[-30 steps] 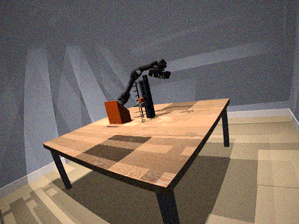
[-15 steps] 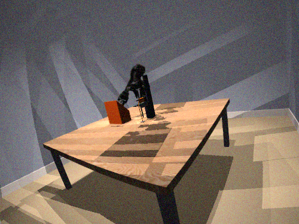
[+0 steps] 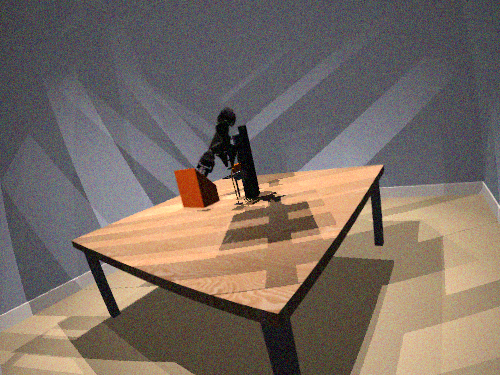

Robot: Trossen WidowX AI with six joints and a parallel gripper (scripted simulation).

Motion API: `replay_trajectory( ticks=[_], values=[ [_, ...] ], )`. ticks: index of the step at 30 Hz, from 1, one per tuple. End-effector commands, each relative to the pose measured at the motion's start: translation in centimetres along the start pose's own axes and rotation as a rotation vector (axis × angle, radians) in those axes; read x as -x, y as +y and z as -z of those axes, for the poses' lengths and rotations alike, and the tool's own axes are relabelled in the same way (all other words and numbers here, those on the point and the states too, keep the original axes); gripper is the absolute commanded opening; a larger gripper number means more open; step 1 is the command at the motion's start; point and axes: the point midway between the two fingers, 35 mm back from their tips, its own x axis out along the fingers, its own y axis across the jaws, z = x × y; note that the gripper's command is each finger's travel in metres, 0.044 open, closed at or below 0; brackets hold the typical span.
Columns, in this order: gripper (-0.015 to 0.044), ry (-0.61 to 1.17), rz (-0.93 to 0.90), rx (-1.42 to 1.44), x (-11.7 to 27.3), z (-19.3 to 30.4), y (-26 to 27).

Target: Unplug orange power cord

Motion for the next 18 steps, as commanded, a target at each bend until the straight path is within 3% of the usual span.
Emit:
replay_trajectory(
  ticks=[1, 18],
  values=[
    [0.0160, 0.004, 0.000, -0.005, 0.0, 0.6, 0.0],
    [0.0160, 0.006, 0.001, -0.005, 0.0, 3.3, 0.0]
  ],
)
